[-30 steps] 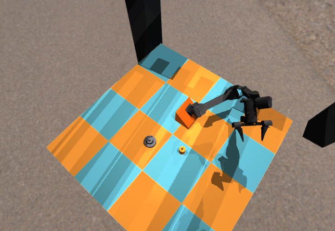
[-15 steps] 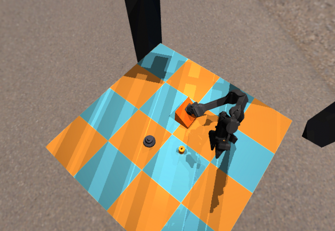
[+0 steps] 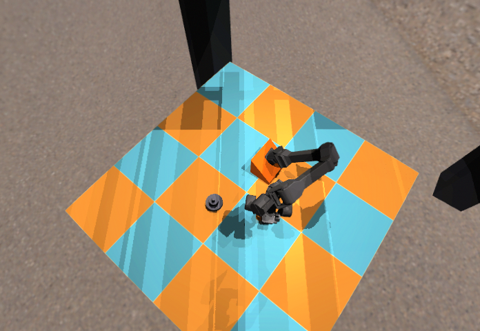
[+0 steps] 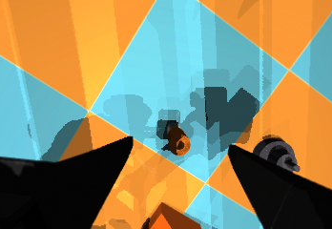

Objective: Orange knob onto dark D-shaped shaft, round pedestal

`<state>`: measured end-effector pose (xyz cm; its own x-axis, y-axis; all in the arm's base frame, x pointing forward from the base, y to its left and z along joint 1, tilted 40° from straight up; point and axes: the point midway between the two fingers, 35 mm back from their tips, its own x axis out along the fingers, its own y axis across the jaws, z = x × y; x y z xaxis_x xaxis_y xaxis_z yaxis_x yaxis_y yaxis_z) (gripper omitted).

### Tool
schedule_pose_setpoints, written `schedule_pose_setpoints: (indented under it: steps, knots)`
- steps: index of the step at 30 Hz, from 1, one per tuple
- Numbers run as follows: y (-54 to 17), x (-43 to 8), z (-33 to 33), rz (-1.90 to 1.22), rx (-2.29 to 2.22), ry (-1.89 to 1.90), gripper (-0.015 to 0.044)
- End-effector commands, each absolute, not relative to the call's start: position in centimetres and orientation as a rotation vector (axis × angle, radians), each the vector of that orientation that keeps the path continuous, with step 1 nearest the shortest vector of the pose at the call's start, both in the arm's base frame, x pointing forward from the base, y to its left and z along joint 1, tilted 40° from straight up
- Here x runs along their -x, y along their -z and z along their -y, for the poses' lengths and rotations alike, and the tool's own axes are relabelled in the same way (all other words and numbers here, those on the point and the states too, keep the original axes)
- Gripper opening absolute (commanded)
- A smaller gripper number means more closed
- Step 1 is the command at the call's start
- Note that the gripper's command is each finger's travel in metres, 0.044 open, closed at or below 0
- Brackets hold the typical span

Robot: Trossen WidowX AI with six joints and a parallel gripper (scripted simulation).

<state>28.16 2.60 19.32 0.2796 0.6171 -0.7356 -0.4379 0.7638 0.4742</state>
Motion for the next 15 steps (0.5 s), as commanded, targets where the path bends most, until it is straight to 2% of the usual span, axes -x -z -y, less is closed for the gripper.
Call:
schedule_pose_setpoints:
  steps: [1,10,15]
  knots:
    - [-14.7,-26.1,-2.9,-1.417,-0.520,-0.551,0.0440]
    - [-14.3,-26.3,-2.8,-1.416,-0.520,-0.550,0.0440]
    - [-11.8,-26.6,-4.9,-1.415,-0.521,-0.552,0.0440]
